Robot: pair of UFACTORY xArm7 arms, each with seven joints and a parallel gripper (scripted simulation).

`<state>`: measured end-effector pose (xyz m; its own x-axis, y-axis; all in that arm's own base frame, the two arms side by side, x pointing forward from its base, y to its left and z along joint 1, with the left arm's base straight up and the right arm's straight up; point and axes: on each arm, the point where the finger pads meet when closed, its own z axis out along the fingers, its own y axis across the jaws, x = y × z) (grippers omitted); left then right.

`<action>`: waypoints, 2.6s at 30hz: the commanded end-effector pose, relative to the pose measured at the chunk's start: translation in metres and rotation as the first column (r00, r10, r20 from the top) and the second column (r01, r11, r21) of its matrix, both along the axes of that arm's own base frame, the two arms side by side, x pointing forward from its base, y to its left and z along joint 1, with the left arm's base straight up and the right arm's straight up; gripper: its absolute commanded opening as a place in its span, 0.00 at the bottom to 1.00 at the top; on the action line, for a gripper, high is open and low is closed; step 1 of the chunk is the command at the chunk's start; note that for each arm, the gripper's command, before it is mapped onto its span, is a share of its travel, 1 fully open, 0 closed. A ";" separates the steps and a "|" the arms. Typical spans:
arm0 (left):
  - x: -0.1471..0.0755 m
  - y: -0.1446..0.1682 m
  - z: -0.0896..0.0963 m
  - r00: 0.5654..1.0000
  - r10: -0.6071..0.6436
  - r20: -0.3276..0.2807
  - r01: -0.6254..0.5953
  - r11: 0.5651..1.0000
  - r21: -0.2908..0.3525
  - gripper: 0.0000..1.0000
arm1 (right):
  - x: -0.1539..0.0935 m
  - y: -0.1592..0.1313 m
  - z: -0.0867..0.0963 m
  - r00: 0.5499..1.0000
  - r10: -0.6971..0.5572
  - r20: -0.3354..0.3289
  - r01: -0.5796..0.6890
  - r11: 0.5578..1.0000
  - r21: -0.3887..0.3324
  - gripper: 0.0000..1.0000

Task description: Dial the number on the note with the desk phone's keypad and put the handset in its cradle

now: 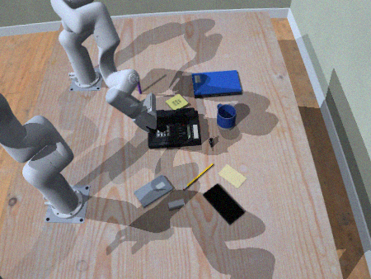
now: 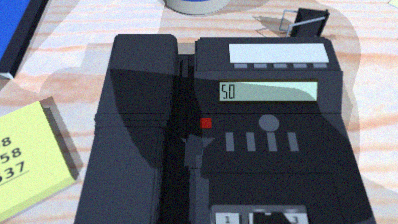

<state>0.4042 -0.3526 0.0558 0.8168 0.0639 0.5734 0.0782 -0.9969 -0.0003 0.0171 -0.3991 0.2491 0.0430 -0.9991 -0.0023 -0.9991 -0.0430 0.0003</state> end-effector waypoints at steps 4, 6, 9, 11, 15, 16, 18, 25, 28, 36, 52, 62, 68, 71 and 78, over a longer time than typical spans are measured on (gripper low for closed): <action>0.000 -0.001 0.000 1.000 0.000 0.002 0.000 1.000 -0.002 0.00 | 0.000 -0.001 0.001 1.000 0.000 0.000 0.000 1.000 -0.002 1.00; 0.000 -0.001 0.000 1.000 0.000 0.002 0.000 1.000 -0.002 0.00 | 0.000 -0.001 0.001 1.000 0.000 0.000 0.000 1.000 -0.002 1.00; 0.000 -0.001 0.000 1.000 0.000 0.002 0.000 1.000 -0.002 0.00 | 0.000 -0.001 0.001 1.000 0.000 0.000 0.000 1.000 -0.002 1.00; 0.000 -0.001 -0.001 1.000 0.000 0.002 0.000 1.000 -0.002 0.00 | 0.000 -0.001 0.001 1.000 0.000 0.000 0.000 1.000 -0.002 1.00; 0.000 -0.001 -0.001 1.000 0.000 0.002 0.000 1.000 -0.002 0.00 | 0.000 -0.001 0.001 1.000 0.000 0.000 0.000 1.000 -0.002 1.00; 0.000 -0.001 -0.001 1.000 0.000 0.002 0.000 1.000 -0.002 0.00 | 0.000 -0.001 0.001 1.000 0.000 0.000 0.000 1.000 -0.002 1.00; 0.000 -0.001 -0.001 1.000 0.000 0.002 0.000 1.000 -0.002 0.00 | 0.000 -0.001 0.001 1.000 0.000 0.000 0.000 1.000 -0.002 1.00; 0.000 -0.001 0.000 1.000 0.000 0.002 0.000 1.000 -0.002 0.00 | 0.000 -0.001 0.001 1.000 0.000 0.000 0.000 1.000 -0.002 1.00; 0.000 -0.001 0.004 1.000 0.000 0.002 0.000 1.000 -0.002 0.00 | 0.000 -0.001 0.001 1.000 0.000 0.000 0.000 1.000 -0.002 1.00; 0.000 -0.001 0.009 1.000 0.000 0.002 0.000 1.000 -0.002 0.00 | 0.000 -0.001 0.001 1.000 0.000 0.000 0.000 1.000 -0.002 1.00; 0.000 -0.001 0.009 1.000 0.000 0.002 0.000 1.000 -0.002 0.00 | 0.000 -0.001 0.001 1.000 0.000 0.000 0.000 1.000 -0.002 1.00; 0.000 -0.001 0.009 1.000 0.000 0.002 0.000 1.000 -0.002 0.00 | 0.000 -0.001 0.001 1.000 0.000 0.000 0.000 1.000 -0.002 1.00; 0.000 -0.001 0.007 1.000 0.000 0.002 0.000 1.000 -0.002 0.00 | 0.000 -0.001 0.001 1.000 0.000 0.000 0.000 1.000 -0.002 1.00; 0.000 -0.001 0.005 1.000 0.000 0.002 0.000 1.000 -0.002 0.00 | 0.000 -0.001 0.001 1.000 0.000 0.000 0.000 1.000 -0.002 1.00; 0.000 -0.001 0.003 1.000 0.000 0.002 0.000 1.000 -0.002 0.00 | 0.000 -0.001 0.001 1.000 0.000 0.000 0.000 1.000 -0.002 1.00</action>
